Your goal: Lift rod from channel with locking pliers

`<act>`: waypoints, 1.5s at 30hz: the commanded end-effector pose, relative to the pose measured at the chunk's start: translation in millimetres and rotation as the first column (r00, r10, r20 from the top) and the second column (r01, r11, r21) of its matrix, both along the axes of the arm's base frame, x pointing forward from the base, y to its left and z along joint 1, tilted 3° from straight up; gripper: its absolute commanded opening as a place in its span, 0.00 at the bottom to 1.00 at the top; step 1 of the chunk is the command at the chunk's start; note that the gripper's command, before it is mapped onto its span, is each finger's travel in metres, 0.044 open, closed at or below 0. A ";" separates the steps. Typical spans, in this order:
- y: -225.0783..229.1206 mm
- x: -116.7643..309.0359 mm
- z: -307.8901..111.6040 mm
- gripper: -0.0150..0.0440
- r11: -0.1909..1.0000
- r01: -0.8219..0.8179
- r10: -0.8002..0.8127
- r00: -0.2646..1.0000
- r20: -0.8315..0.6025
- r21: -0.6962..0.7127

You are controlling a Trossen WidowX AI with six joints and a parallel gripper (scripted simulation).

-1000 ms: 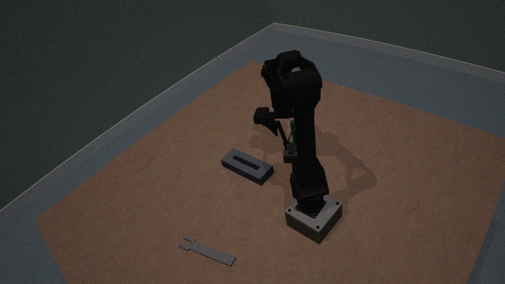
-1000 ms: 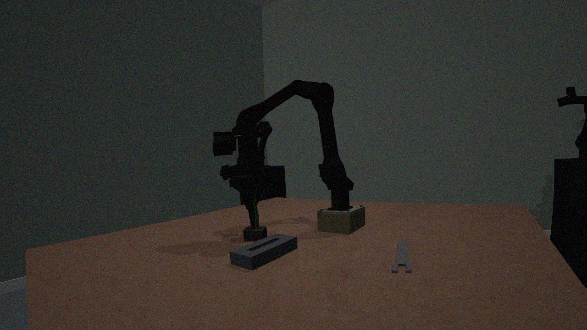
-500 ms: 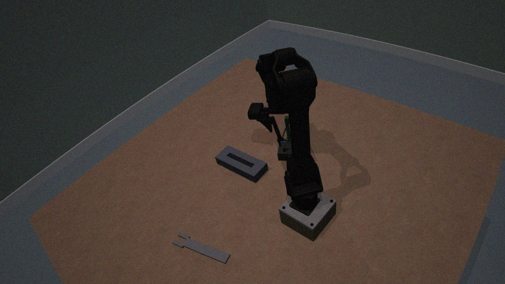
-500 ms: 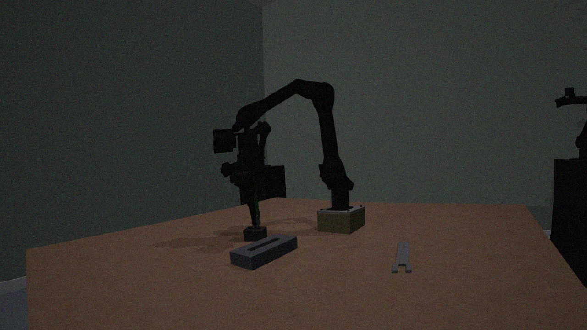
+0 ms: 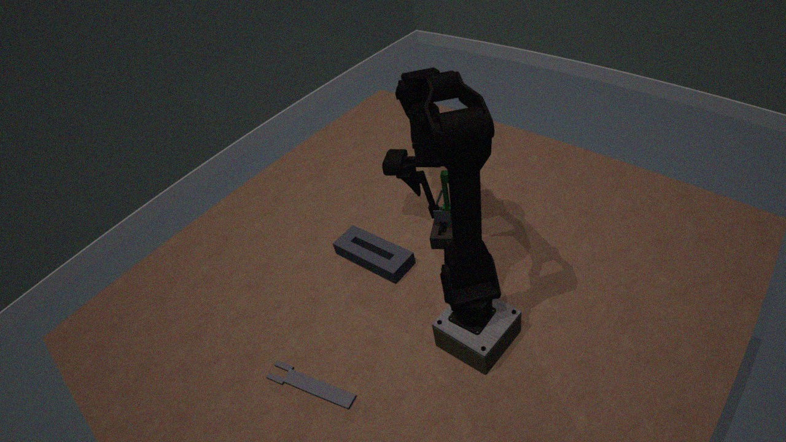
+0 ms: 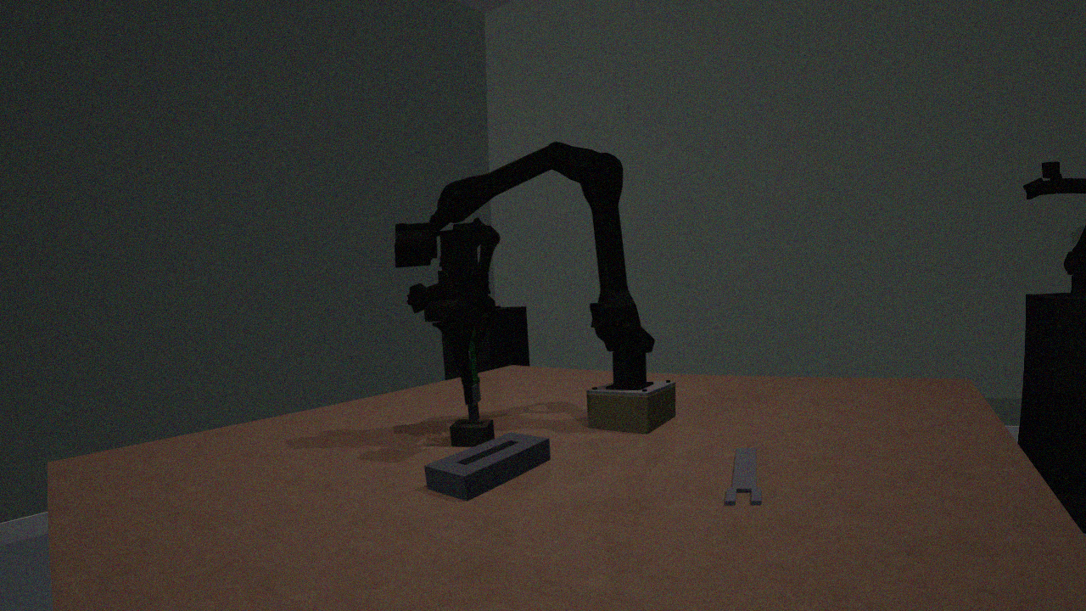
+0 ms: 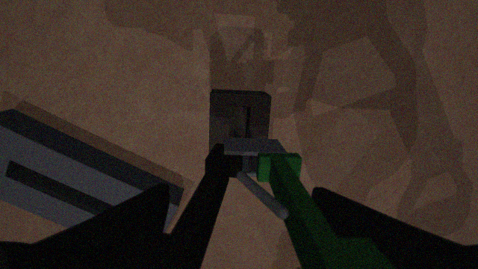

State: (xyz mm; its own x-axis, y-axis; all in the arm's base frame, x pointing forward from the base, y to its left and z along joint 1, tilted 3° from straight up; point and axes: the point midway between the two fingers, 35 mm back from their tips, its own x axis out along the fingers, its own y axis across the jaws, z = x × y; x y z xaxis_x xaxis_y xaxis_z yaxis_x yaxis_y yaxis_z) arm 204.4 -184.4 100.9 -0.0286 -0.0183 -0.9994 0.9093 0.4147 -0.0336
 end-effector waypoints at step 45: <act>42.9 53.6 4.5 0.79 0.888 -0.459 0.459 0.888 0.009 0.010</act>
State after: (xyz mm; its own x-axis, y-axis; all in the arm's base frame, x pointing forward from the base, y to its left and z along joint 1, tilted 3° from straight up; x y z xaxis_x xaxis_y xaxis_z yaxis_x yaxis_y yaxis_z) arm 253.0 -143.0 102.1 -0.0254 -0.0134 -0.9996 0.6393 0.7685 -0.0266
